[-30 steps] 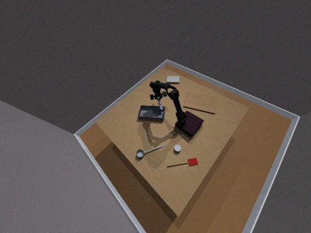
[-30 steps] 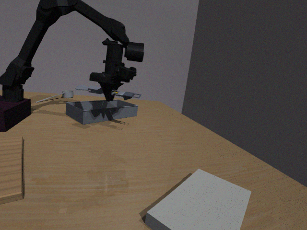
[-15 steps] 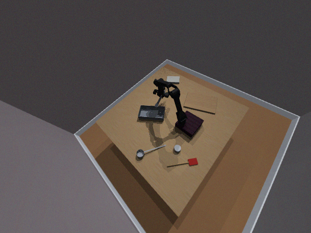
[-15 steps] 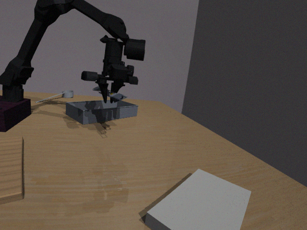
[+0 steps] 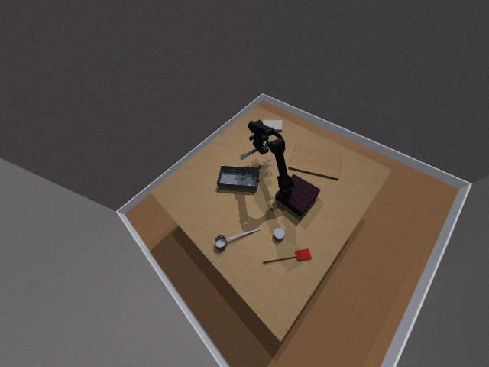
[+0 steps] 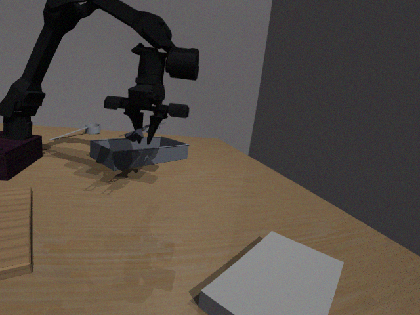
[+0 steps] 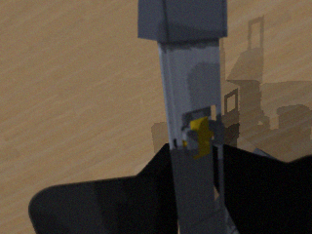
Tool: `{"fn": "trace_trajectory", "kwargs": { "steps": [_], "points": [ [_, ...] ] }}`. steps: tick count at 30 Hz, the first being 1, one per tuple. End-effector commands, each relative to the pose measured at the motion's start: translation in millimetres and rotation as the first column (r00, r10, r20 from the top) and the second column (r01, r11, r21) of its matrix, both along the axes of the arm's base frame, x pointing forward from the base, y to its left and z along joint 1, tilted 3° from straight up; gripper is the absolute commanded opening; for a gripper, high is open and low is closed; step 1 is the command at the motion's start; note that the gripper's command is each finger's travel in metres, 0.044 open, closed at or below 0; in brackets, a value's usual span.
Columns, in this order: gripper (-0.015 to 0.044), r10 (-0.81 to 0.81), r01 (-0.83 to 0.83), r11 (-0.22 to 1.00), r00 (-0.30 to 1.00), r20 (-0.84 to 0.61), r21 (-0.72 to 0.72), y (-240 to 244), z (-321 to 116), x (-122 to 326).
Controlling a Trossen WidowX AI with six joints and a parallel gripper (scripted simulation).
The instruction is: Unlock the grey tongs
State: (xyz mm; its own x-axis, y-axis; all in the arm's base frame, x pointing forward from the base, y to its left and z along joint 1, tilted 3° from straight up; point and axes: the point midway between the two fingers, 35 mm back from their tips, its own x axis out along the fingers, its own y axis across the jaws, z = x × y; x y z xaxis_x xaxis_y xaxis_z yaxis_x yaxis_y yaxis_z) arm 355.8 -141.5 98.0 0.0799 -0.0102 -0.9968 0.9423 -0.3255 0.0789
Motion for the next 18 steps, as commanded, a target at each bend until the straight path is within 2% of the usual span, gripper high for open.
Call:
{"fn": "trace_trajectory", "kwargs": {
  "steps": [1, 9, 18],
  "points": [
    [-0.0150, -0.153, 0.153, 0.988, 0.988, 0.005, 0.017, -9.5, 1.7, -2.5],
    [-0.0150, -0.474, 0.474, 0.879, 0.880, -0.002, 0.043, -31.9, 2.2, -11.9],
    [-0.0150, -0.768, 0.768, 0.637, 0.640, -0.018, 0.068, -56.1, 2.8, -23.7]
  ]
}}
